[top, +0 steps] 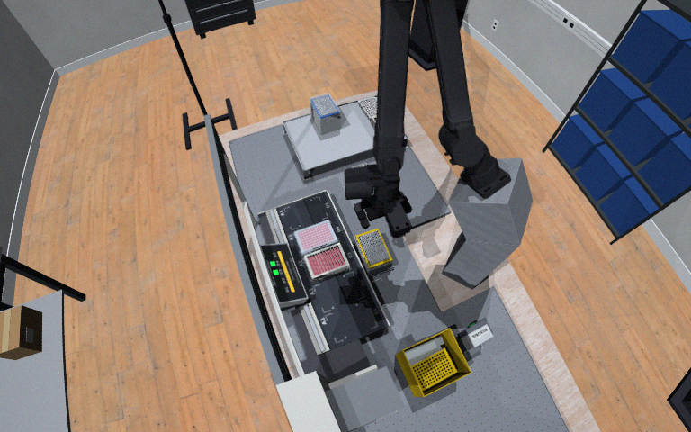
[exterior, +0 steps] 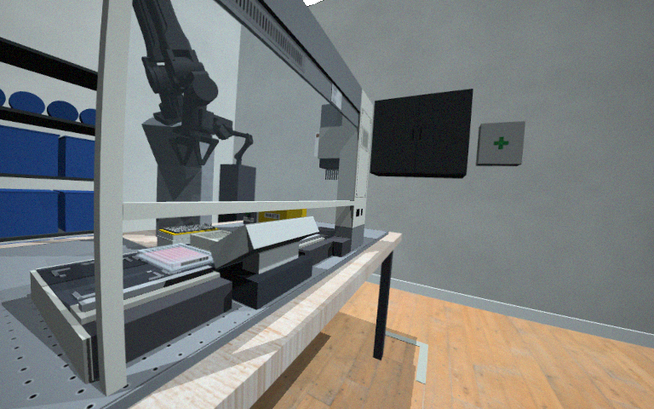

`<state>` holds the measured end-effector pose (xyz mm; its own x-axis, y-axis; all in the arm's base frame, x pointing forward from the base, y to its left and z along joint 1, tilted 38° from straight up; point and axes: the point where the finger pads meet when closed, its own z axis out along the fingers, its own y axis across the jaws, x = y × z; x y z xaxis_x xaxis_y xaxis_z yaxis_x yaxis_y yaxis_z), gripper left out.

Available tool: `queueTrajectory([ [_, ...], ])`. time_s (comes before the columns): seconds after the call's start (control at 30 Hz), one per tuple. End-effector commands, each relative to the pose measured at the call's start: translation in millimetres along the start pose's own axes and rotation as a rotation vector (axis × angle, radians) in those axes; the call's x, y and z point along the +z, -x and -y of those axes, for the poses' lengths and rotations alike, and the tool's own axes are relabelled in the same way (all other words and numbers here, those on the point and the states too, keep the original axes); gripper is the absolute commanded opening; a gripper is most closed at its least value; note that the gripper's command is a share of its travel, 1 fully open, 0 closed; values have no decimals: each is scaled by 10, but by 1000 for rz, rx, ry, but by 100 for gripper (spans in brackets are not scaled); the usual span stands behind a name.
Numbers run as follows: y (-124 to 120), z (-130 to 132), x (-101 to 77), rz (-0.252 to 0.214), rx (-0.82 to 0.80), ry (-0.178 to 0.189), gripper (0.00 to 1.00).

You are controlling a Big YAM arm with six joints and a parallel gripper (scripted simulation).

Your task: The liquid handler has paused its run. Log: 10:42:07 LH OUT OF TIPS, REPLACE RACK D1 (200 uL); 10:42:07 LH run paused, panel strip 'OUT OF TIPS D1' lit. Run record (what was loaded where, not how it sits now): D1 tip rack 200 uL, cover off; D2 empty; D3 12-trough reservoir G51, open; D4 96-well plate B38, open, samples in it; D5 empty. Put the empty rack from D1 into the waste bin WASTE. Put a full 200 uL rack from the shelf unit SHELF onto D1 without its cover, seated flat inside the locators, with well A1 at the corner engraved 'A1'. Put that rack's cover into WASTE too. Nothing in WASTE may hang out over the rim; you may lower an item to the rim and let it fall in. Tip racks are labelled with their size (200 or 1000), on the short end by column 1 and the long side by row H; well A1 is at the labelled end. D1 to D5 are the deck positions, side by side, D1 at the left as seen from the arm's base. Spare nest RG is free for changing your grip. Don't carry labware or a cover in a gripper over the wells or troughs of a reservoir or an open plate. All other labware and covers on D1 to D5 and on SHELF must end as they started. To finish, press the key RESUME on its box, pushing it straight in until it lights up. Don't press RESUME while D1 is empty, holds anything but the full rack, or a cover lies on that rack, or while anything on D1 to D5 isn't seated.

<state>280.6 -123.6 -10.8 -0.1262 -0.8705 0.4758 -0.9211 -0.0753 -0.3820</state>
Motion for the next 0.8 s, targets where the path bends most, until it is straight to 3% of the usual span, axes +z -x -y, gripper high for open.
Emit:
queueTrajectory([
  [0.0, -43, 67, 76, -7, -2, -15, 100],
  [0.77, -41, 54, 429, -6, -3, -13, 100],
])
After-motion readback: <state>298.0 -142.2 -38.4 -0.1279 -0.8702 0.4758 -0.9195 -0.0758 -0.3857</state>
